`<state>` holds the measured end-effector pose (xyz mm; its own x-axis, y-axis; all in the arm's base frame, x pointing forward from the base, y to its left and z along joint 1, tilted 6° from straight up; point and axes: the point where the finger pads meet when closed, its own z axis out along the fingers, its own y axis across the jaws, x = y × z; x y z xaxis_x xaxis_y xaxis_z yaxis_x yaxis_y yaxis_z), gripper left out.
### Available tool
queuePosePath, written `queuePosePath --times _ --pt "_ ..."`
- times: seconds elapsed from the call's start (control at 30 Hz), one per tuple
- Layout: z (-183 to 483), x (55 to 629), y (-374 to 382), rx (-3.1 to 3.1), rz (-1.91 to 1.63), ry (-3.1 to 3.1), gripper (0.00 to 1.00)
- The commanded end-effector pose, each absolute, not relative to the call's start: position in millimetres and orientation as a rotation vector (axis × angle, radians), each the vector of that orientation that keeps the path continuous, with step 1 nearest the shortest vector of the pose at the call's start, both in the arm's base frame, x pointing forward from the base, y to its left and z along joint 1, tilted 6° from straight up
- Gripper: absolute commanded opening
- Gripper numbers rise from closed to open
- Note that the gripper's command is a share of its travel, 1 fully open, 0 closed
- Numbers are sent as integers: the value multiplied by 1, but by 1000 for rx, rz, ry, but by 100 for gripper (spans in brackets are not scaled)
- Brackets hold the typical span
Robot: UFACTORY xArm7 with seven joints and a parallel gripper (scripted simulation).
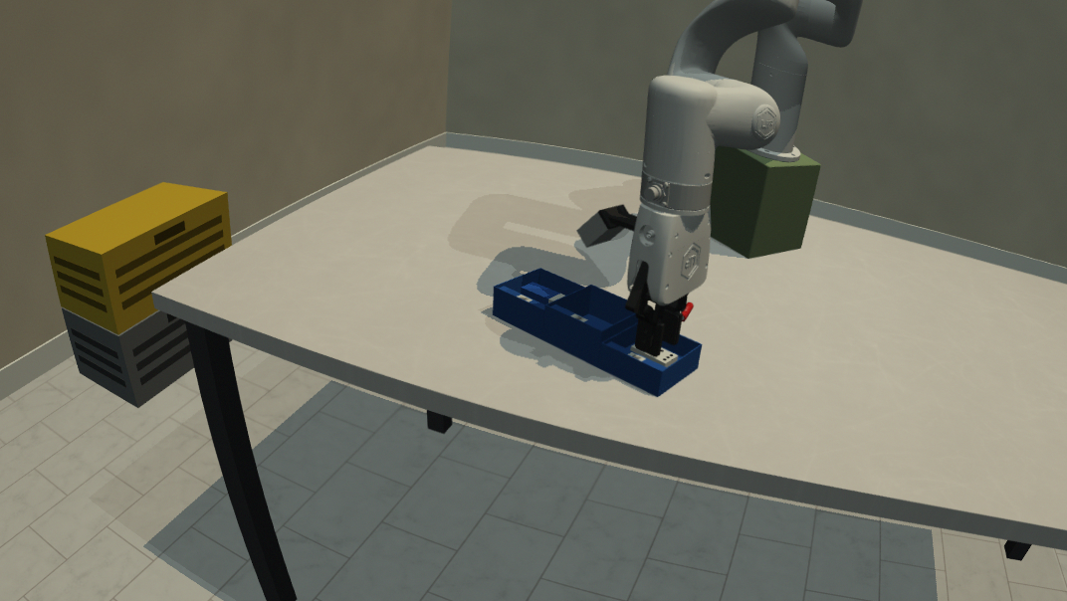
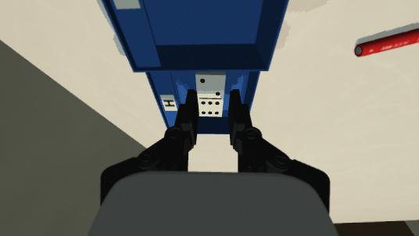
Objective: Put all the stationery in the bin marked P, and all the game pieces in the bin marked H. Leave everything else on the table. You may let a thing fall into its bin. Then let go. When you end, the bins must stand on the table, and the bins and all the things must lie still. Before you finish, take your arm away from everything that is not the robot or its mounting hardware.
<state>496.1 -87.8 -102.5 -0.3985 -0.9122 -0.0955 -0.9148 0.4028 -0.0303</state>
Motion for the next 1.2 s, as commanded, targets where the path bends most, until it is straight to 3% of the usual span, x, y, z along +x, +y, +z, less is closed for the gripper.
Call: queuePosePath --times 0.0,1.13,1.17 --pt "-97 498 -89 -1663 36 2547 31" --pt "-59 495 -92 -1663 36 2547 31" --pt "-55 495 -92 -1663 36 2547 100"
